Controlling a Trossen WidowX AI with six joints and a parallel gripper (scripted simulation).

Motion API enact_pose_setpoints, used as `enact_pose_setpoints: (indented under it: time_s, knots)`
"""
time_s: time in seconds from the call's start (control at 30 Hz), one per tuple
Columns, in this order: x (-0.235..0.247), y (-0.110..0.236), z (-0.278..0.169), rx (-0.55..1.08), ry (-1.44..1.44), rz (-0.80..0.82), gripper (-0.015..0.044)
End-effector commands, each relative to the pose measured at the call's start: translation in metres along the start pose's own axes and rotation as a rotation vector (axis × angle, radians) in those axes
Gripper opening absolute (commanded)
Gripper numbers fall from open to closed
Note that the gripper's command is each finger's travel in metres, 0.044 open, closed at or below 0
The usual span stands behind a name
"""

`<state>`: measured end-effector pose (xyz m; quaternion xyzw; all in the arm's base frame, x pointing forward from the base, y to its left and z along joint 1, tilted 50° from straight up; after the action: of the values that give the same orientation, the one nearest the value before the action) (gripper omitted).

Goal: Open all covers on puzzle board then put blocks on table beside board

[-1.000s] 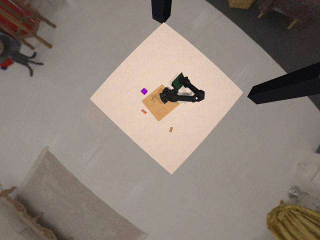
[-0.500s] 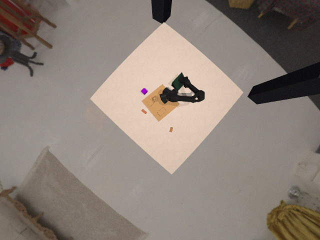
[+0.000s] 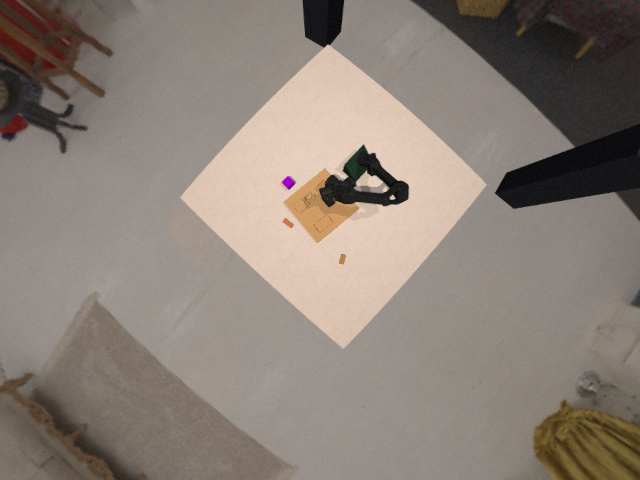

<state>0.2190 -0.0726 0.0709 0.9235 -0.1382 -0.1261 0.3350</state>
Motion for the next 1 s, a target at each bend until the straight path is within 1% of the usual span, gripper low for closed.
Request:
enact_pose_setpoints:
  time_s: [0.0,0.97]
  knots:
    - [0.001,0.0,0.004,0.001,0.002,0.001,0.0]
    - [0.006,0.0,0.032,-0.005,0.001,0.003,0.0]
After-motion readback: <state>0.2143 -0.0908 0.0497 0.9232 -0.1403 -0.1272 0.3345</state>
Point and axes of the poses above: the point midway between the two fingers, 35 mm back from their tips, its own y axis back along the fingers, its own x axis across the jaws, z = x × y, the point moved 8 cm from there along y, back along the fingers, and after that the axes turned 4 degrees about -y, right-handed, at the moved point
